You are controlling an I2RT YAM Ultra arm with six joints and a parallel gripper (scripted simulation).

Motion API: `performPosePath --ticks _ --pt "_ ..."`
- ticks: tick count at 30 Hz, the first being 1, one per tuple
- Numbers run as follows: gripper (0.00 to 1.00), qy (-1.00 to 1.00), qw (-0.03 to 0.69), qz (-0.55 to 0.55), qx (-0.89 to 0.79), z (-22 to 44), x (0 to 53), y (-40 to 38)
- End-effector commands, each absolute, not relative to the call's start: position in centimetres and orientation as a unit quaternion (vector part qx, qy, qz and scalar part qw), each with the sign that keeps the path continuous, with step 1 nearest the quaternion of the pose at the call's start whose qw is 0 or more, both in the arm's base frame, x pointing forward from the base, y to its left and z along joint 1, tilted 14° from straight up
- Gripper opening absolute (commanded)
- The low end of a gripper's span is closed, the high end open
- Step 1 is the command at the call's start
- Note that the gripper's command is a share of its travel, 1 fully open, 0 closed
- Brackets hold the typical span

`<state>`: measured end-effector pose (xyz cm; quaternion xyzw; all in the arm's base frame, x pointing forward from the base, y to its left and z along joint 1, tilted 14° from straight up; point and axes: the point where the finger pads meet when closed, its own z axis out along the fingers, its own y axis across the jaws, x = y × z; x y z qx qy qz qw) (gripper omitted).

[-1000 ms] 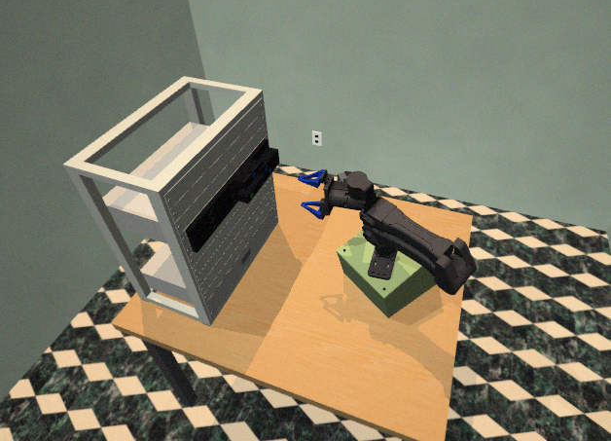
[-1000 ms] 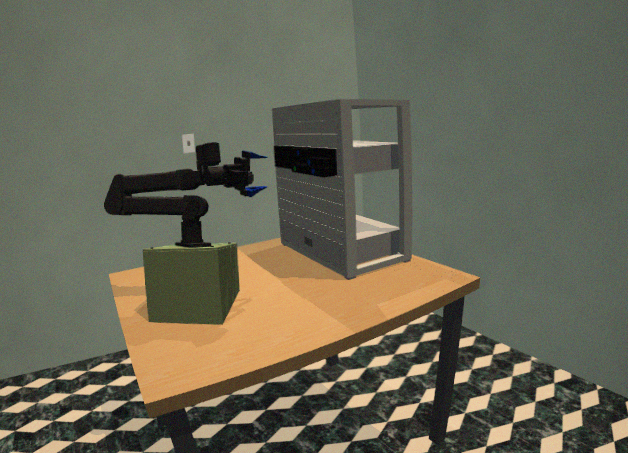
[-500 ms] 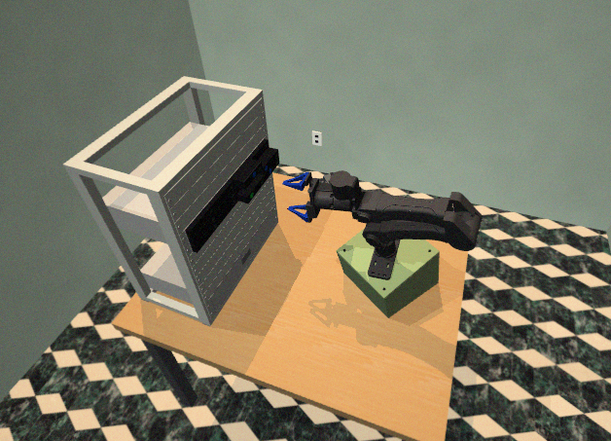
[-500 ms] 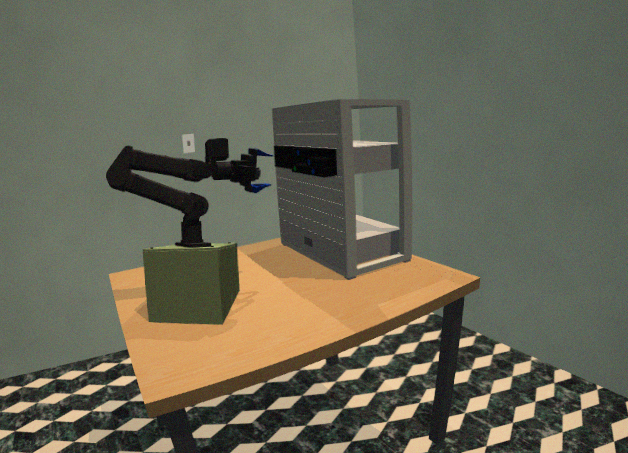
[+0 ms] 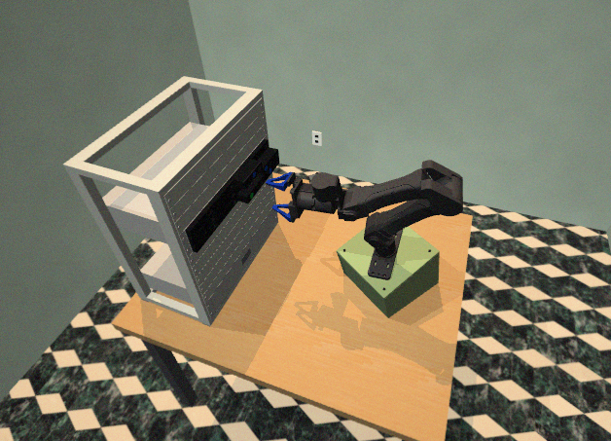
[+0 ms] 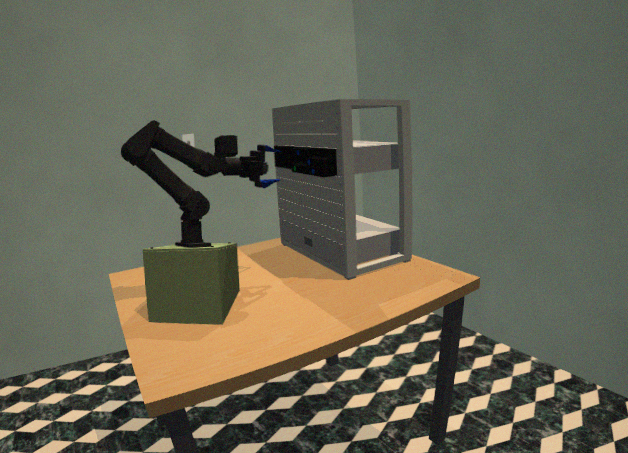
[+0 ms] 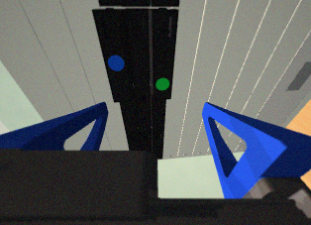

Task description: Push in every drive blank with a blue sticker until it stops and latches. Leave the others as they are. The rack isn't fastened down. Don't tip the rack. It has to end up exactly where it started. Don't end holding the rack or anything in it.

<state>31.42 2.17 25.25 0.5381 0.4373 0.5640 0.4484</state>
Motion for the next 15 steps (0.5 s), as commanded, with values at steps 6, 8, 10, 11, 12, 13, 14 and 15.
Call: performPosePath --ticks 6,8,10,11,12,13,14,15 --pt "1.00 0.398 0.490 0.577 0.518 29.13 32.80 1.71" --pt "1.00 0.399 0.488 0.579 0.517 29.16 32.87 2.01" --pt "1.00 0.399 0.489 0.578 0.517 29.18 32.92 1.93" --pt "1.00 0.397 0.491 0.577 0.518 29.18 32.94 1.79" --pt "1.00 0.397 0.491 0.577 0.518 29.18 32.94 1.78" --pt "1.00 0.397 0.491 0.577 0.518 29.18 32.94 1.78" --pt "1.00 0.397 0.491 0.577 0.518 29.18 32.94 1.78" --pt "1.00 0.397 0.491 0.577 0.518 29.18 32.94 1.78"
